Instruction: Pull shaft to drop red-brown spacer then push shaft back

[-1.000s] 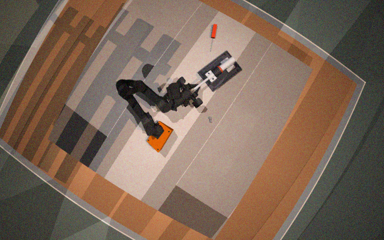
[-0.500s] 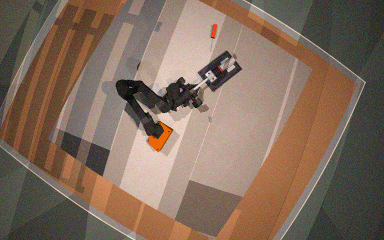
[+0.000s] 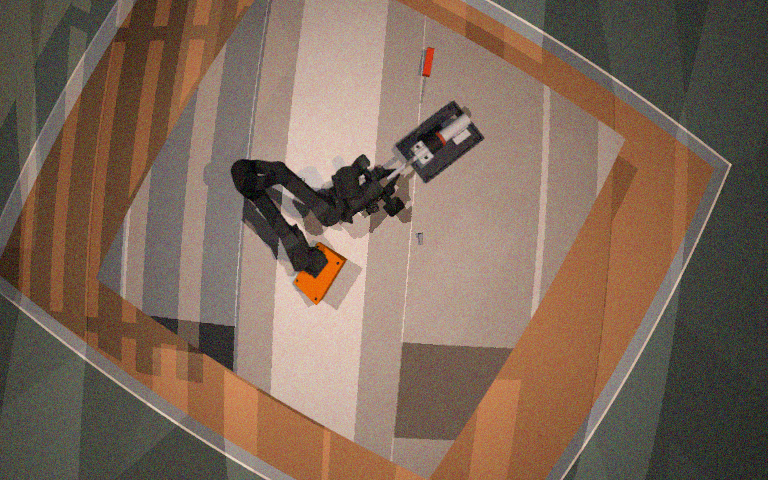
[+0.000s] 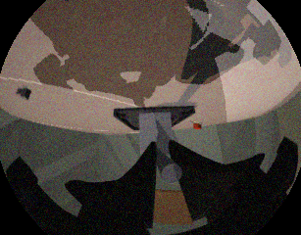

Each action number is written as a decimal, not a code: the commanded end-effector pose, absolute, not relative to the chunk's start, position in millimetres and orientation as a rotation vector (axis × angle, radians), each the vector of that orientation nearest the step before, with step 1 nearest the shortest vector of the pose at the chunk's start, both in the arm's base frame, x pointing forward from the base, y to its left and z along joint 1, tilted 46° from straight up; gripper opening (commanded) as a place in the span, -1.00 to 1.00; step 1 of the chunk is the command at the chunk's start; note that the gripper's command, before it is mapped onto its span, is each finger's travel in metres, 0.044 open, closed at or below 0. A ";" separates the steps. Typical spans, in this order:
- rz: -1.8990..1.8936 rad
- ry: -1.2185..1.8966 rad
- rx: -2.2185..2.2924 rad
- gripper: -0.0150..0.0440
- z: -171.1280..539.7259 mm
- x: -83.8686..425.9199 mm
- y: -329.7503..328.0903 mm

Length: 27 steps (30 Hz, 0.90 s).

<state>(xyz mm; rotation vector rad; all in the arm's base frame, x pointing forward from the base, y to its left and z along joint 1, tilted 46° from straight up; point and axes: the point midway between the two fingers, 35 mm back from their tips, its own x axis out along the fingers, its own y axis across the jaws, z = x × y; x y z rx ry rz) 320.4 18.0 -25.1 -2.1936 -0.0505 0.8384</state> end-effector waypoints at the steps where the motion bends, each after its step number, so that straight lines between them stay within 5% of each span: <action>1: 0.838 -0.048 -2.196 -0.49 -25.1 319.5 17.6; 27: 0.839 -0.048 -2.196 -0.49 -24.3 316.3 17.8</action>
